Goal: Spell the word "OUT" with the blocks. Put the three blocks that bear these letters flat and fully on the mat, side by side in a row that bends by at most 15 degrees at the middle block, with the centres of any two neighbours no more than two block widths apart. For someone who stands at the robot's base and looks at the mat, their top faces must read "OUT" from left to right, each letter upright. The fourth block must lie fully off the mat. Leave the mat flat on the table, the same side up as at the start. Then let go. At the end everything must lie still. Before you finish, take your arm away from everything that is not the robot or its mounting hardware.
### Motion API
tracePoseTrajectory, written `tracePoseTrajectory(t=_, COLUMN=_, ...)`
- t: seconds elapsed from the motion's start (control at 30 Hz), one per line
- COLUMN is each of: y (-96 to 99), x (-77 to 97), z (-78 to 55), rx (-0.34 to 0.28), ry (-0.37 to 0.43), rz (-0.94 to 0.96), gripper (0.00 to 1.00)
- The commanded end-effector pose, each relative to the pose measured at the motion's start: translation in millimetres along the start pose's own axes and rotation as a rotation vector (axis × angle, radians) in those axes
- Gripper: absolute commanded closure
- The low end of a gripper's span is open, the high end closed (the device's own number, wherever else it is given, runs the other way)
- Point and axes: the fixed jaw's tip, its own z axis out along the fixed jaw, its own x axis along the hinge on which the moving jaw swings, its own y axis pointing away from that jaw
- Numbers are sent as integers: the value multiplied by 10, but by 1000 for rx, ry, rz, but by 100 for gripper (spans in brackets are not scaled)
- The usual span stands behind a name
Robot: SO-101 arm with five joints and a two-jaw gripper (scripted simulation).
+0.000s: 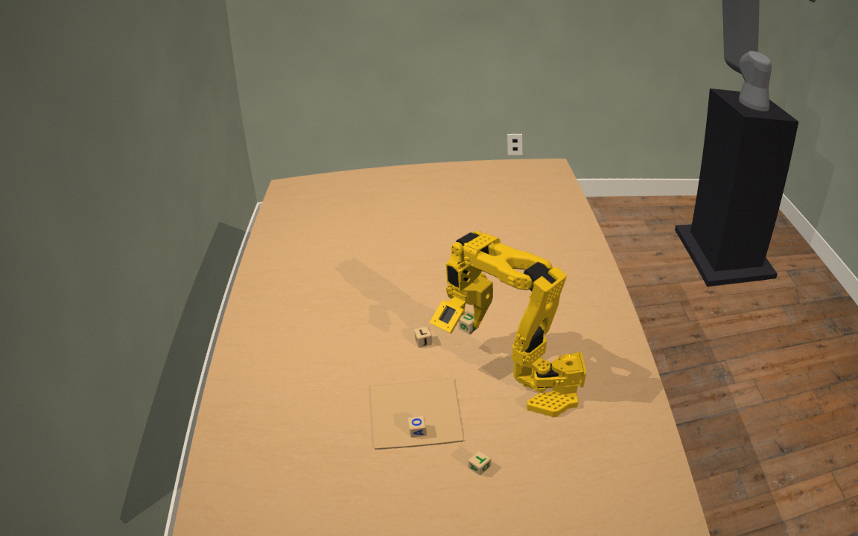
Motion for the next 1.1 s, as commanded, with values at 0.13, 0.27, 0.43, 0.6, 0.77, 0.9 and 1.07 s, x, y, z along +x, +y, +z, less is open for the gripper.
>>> tracePoseTrajectory(t=0.13, y=-100, x=-84, z=-103, rx=67, ry=6, rz=-48, gripper=100)
tracePoseTrajectory(t=0.27, y=-141, x=-232, z=-103, rx=68, ry=4, rz=-124, gripper=100)
tracePoseTrajectory(t=0.43, y=-169, x=-393, z=-102, rx=68, ry=2, rz=-203, gripper=100)
tracePoseTrajectory(t=0.6, y=-178, x=-736, z=-96, rx=68, ry=-3, rz=-365, gripper=100)
tracePoseTrajectory(t=0.77, y=-111, x=-1109, z=-83, rx=67, ry=-8, rz=-537, gripper=100)
tracePoseTrajectory(t=0.9, y=-13, x=-1371, z=-70, rx=66, ry=-12, rz=-659, gripper=100)
tracePoseTrajectory(t=1.07, y=66, x=-1523, z=-61, rx=65, ry=-14, rz=-733, gripper=100)
